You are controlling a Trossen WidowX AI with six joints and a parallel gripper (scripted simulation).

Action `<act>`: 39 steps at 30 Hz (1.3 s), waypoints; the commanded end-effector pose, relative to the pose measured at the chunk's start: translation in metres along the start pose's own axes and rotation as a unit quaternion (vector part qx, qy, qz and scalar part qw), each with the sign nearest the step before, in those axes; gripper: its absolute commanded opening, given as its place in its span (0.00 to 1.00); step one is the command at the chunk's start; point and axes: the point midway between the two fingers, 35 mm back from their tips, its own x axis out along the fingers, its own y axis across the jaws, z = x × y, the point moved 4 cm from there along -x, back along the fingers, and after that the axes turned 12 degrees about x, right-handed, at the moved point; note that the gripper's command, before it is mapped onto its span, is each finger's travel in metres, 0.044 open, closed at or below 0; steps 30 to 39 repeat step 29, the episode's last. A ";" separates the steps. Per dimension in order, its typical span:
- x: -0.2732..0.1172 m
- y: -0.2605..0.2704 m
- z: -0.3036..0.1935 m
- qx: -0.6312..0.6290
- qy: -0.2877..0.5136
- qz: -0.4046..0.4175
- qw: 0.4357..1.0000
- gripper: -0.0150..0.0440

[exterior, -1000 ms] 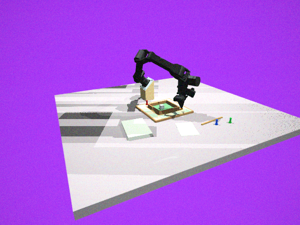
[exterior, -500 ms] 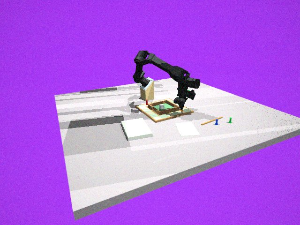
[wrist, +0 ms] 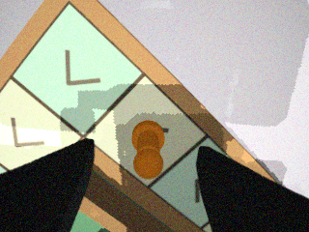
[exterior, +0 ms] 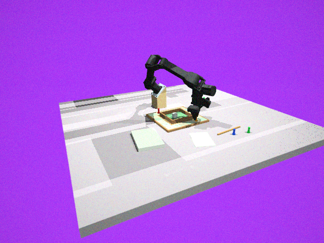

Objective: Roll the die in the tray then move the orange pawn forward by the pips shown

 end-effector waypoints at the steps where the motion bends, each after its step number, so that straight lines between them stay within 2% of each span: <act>1: -0.035 0.001 0.002 0.000 -0.004 0.000 1.000 0.83; 5: -0.047 0.001 0.002 -0.001 -0.003 0.000 1.000 1.00; 10: -0.062 0.005 -0.016 0.032 -0.004 0.002 0.999 1.00; 16: -0.109 0.023 -0.096 0.166 -0.003 0.008 0.986 1.00; 22: -0.126 0.035 -0.171 0.278 0.001 0.006 0.961 1.00; 23: -0.117 0.027 -0.114 0.196 -0.006 0.007 0.981 1.00; 39: -0.117 0.027 -0.114 0.196 -0.006 0.007 0.981 1.00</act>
